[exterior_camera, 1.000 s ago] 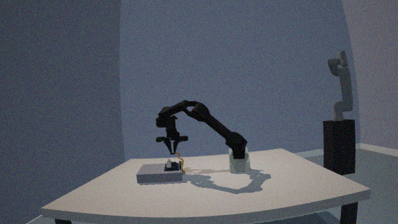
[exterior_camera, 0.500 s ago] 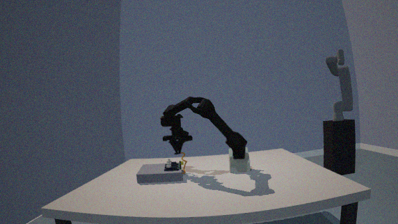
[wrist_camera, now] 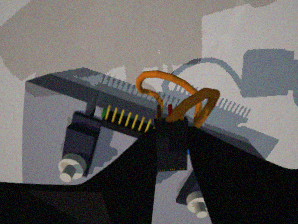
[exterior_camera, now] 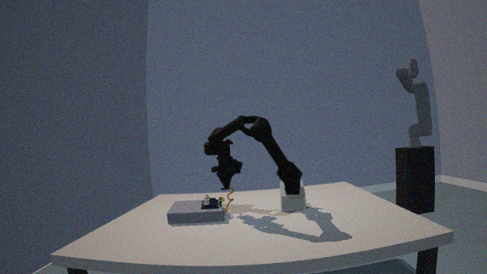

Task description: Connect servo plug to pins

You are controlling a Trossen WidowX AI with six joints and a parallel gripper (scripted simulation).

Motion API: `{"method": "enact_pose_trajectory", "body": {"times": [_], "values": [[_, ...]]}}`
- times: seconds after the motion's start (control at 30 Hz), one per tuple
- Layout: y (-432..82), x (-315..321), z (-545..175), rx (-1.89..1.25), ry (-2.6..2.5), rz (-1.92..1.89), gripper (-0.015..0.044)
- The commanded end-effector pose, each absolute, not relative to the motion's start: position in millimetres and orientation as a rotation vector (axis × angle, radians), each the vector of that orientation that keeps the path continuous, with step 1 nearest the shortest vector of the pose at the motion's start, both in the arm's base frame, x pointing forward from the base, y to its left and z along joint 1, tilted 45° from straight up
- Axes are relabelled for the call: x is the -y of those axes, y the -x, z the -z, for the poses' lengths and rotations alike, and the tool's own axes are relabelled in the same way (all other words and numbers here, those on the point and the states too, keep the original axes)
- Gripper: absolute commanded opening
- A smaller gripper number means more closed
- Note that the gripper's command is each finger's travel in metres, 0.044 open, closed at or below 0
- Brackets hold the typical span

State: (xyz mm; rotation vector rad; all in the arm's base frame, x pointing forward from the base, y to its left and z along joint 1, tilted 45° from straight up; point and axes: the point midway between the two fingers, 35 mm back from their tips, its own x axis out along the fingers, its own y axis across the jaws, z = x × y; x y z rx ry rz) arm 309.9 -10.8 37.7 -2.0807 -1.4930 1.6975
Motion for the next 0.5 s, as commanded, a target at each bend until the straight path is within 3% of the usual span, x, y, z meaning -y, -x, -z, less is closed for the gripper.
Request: {"method": "enact_pose_trajectory", "body": {"times": [0.0, 0.47], "values": [[-298, 6, -41, 1.389, 2.035, -1.728, 0.0], [-253, -12, -48, 1.017, 1.85, -1.816, 0.0]]}}
